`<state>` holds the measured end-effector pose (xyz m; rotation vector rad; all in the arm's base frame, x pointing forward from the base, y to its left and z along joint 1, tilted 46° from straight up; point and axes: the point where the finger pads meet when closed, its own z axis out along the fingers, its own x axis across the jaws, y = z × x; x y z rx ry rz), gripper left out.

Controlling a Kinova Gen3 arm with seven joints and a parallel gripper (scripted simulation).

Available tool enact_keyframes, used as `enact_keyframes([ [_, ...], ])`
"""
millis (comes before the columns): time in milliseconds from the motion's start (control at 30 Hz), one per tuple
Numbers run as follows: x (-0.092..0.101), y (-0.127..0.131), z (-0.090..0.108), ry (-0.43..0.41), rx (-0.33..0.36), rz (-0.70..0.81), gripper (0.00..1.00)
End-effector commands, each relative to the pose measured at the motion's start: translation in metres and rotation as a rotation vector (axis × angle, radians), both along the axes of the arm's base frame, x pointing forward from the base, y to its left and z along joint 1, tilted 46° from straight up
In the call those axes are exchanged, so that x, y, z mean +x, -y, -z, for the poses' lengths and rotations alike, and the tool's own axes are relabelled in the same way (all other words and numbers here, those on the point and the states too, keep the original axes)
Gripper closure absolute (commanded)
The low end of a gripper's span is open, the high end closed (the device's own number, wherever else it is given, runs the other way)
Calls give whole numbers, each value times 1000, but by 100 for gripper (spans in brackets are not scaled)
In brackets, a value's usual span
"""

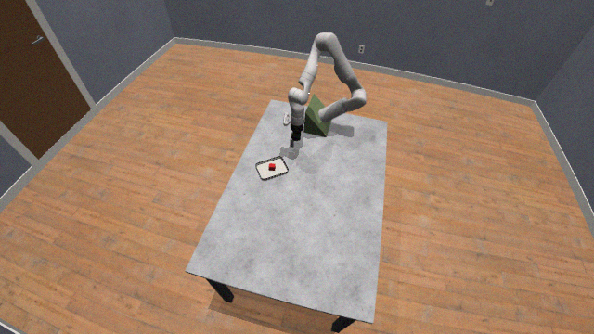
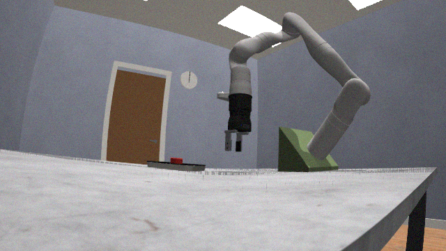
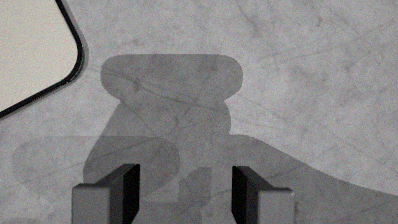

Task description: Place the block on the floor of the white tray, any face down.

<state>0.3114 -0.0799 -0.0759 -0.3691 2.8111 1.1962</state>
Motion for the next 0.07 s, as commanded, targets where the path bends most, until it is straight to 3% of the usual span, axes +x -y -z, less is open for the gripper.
enact_keyframes([
  [0, 0, 1, 0, 1, -1, 1, 12],
  [33, 0, 1, 0, 1, -1, 1, 12],
])
